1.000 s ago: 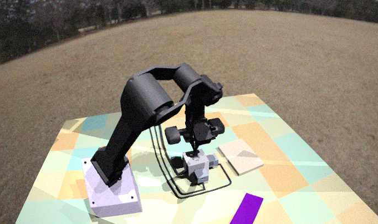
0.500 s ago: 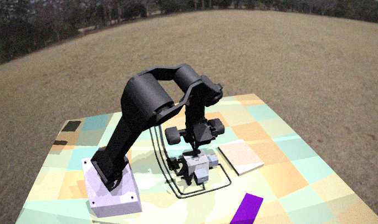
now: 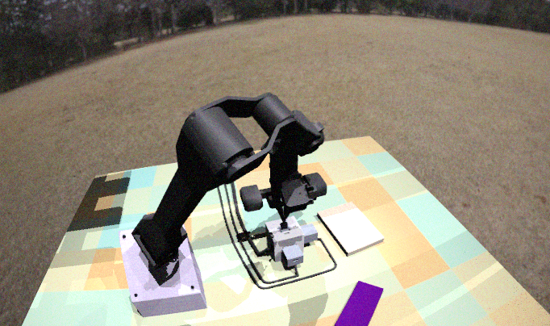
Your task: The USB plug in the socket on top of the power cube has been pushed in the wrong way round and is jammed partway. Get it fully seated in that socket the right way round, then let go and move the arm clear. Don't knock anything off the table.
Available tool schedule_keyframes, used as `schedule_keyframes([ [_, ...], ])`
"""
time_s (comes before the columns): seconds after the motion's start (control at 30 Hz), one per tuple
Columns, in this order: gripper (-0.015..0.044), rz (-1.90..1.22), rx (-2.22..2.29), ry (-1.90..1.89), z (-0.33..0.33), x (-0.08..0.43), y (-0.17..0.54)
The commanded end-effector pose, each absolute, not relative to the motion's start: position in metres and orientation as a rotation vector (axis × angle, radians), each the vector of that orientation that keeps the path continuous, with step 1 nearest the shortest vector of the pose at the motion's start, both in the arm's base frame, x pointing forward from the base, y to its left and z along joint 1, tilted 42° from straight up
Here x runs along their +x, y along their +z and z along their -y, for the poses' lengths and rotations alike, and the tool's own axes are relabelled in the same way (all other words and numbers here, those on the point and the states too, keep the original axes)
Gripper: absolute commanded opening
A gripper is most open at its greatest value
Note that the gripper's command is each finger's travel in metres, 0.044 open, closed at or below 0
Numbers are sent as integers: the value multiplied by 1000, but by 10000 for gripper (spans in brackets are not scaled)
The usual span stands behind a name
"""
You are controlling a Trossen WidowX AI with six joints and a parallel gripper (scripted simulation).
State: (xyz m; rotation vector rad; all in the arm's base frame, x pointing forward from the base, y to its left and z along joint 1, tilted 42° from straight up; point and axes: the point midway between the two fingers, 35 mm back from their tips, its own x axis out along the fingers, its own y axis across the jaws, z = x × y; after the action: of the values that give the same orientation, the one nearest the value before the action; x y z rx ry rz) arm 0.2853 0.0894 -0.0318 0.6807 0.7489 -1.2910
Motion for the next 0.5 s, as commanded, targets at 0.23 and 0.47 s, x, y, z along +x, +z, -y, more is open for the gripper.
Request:
schedule_keyframes([
  [0.23, 0, -748, 678, -1289, -88, 286, -33],
  [0.47, 0, -748, 678, -1289, -87, 286, -34],
])
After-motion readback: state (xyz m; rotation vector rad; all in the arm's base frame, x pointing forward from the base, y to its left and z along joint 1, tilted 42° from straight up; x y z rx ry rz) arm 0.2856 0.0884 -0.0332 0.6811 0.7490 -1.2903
